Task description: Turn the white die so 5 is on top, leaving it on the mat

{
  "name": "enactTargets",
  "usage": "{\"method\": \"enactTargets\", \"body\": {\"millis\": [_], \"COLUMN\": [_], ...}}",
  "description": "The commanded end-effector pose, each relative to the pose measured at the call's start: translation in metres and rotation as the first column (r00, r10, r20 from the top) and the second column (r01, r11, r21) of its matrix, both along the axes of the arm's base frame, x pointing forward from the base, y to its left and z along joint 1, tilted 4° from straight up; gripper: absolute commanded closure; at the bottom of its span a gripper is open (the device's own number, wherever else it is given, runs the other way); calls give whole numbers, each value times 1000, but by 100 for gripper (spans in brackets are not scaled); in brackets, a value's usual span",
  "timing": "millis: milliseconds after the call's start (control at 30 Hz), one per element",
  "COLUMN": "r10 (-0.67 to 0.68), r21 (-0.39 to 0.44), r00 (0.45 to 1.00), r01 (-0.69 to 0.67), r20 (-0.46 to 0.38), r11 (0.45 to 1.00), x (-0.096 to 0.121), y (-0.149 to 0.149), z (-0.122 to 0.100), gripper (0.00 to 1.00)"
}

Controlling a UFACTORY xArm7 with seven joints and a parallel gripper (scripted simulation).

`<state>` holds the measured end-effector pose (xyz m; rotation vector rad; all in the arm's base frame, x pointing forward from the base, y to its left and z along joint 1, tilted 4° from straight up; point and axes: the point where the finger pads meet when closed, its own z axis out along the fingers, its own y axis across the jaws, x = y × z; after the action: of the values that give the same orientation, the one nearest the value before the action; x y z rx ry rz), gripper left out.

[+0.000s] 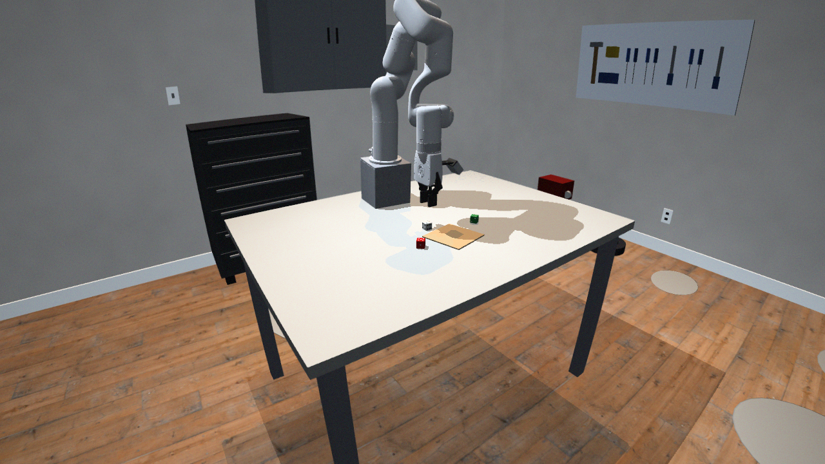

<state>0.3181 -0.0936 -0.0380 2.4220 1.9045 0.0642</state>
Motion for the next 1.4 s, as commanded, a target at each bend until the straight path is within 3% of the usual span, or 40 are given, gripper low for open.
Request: {"method": "enactTargets", "body": {"millis": [0,633,1367], "r10": [0,0,0], "r21": [0,0,0], "r00": [1000,1000,1000], "r01": [0,0,0], "r20": [2,3,3], "r11": [1000,1000,1000], "x": [1,1,3], "y": [0,0,-1], "z": [1,-3,-32], "gripper": [58,58,58]}}
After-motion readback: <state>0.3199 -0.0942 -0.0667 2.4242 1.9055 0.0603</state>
